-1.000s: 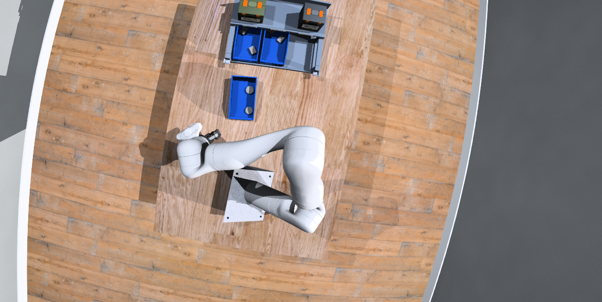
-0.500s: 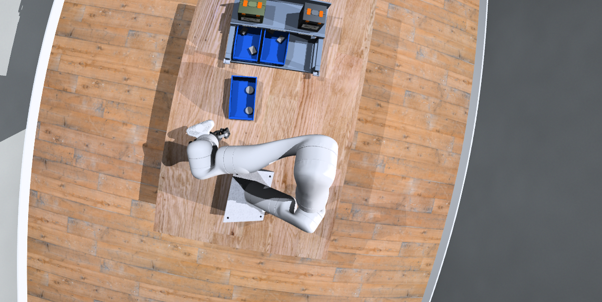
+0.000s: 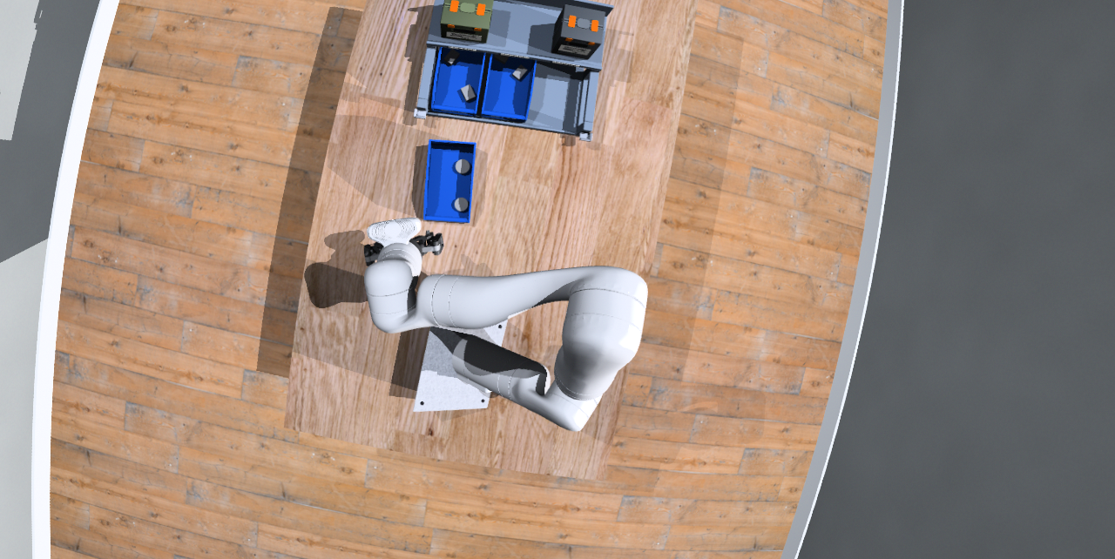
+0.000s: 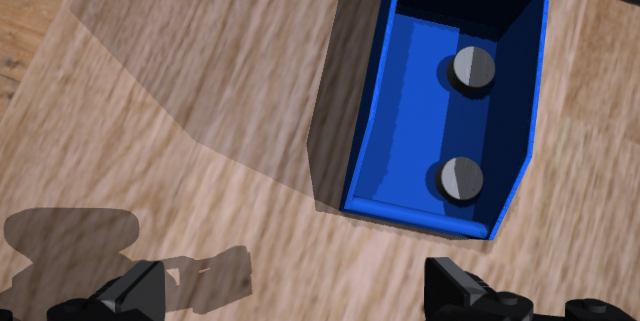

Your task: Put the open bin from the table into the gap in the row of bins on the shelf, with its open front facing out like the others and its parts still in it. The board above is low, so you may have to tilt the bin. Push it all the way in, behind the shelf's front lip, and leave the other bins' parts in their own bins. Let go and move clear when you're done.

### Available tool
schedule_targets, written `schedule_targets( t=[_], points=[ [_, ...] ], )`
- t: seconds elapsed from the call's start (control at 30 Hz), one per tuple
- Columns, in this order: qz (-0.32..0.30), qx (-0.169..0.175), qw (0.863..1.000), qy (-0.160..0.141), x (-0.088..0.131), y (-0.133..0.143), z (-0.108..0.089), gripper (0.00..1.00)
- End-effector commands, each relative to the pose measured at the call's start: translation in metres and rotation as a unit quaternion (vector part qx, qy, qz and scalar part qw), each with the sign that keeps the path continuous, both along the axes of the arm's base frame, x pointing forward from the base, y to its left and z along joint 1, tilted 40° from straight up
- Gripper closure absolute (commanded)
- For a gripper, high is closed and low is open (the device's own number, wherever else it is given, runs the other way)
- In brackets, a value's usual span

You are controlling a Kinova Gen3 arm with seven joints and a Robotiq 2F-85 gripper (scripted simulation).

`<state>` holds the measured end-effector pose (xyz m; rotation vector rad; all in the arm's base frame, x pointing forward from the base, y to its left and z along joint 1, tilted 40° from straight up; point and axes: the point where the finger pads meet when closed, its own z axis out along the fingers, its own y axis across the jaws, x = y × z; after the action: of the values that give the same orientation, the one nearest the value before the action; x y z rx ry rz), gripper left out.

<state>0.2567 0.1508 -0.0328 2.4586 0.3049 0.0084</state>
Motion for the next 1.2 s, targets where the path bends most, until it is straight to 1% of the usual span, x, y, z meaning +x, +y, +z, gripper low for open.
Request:
schedule_targets(
  t=[0.0,0.07,0.47,0.63,1.03,1.17],
  points=[
    [-0.038,0.0,0.997,-0.061,0.017,-0.014,0.016,0.0],
    [-0.065,0.0,0.992,-0.105,0.03,-0.024,0.028,0.0],
    [-0.065,0.0,0.992,-0.105,0.03,-0.024,0.028,0.0],
    [-0.097,0.0,0.983,-0.157,0.061,-0.049,0.058,0.0],
    [-0.097,0.0,0.983,-0.157,0.061,-0.049,0.058,0.0],
    [-0.097,0.0,0.983,-0.157,0.086,-0.069,0.082,0.0]
  ],
)
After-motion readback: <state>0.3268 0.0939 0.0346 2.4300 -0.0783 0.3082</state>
